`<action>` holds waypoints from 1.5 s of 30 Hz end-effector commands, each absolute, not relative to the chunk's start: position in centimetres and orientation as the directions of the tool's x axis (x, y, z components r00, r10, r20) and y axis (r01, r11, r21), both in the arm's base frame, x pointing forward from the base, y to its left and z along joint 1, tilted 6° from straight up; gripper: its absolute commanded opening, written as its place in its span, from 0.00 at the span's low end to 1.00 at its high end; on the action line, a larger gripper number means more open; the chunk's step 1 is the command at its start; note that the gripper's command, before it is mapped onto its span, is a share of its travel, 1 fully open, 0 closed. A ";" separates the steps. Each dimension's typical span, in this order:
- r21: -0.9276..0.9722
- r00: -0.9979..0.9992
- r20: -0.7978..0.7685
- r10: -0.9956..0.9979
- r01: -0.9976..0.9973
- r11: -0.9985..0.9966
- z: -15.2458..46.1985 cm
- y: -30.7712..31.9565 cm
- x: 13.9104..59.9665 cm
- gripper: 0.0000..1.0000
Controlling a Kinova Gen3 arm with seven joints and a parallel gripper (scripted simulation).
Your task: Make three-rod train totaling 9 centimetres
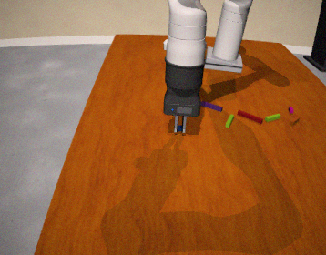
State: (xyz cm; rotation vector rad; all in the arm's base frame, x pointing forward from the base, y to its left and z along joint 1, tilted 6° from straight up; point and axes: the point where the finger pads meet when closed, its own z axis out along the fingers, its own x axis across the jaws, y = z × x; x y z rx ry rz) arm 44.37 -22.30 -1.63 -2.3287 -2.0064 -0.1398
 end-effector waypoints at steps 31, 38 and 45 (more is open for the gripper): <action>0.012 0.147 0.110 0.983 0.989 -0.149 -2.7 -22.2 44.4 0.24; 0.012 0.147 0.110 0.983 0.989 -0.149 -2.7 -22.2 44.4 0.24; 0.012 0.147 0.110 0.983 0.989 -0.149 -2.7 -22.2 44.4 0.24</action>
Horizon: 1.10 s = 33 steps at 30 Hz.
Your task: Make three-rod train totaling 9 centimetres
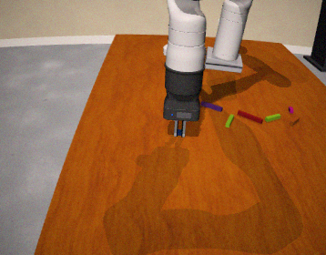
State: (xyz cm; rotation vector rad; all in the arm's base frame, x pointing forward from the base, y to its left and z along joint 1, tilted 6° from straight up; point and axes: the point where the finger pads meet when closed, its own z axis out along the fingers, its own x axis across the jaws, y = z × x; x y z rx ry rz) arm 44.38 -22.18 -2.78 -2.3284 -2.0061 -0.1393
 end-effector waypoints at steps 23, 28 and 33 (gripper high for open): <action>0.012 0.147 0.110 0.983 0.989 -0.149 -2.7 -22.2 44.4 0.48; 0.012 0.147 0.110 0.983 0.989 -0.149 -2.7 -22.2 44.4 0.54; 0.012 0.147 0.110 0.983 0.989 -0.149 -2.7 -22.2 44.4 0.54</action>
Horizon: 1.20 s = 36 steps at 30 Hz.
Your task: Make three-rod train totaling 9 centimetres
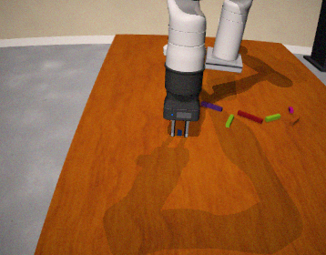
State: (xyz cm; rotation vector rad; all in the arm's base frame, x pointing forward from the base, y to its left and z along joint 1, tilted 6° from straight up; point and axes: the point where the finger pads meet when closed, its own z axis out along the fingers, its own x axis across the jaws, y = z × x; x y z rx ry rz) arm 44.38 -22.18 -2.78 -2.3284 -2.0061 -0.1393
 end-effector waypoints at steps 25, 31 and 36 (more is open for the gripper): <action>0.012 0.146 0.110 0.983 0.989 -0.149 4.9 -23.0 44.2 0.54; 0.012 0.146 0.110 0.983 0.989 -0.149 6.0 -23.2 44.2 0.54; 0.012 0.146 0.110 0.983 0.989 -0.149 6.3 -23.2 44.2 0.54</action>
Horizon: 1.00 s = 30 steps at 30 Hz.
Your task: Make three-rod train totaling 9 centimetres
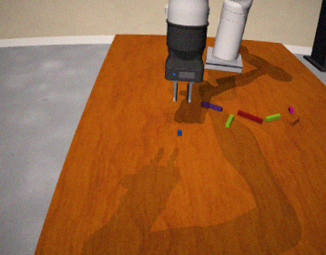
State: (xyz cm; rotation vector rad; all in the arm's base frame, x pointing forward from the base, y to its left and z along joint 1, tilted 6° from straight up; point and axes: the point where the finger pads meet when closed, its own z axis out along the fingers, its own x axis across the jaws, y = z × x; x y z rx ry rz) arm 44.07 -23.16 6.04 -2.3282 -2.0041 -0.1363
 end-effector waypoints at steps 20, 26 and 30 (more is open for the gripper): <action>0.012 0.146 0.110 0.983 0.989 -0.149 6.3 -23.2 44.2 1.00; 0.012 0.138 0.111 0.984 0.990 -0.140 6.2 -23.1 44.2 1.00; 0.012 0.127 0.111 0.986 0.992 -0.129 6.2 -22.9 44.1 1.00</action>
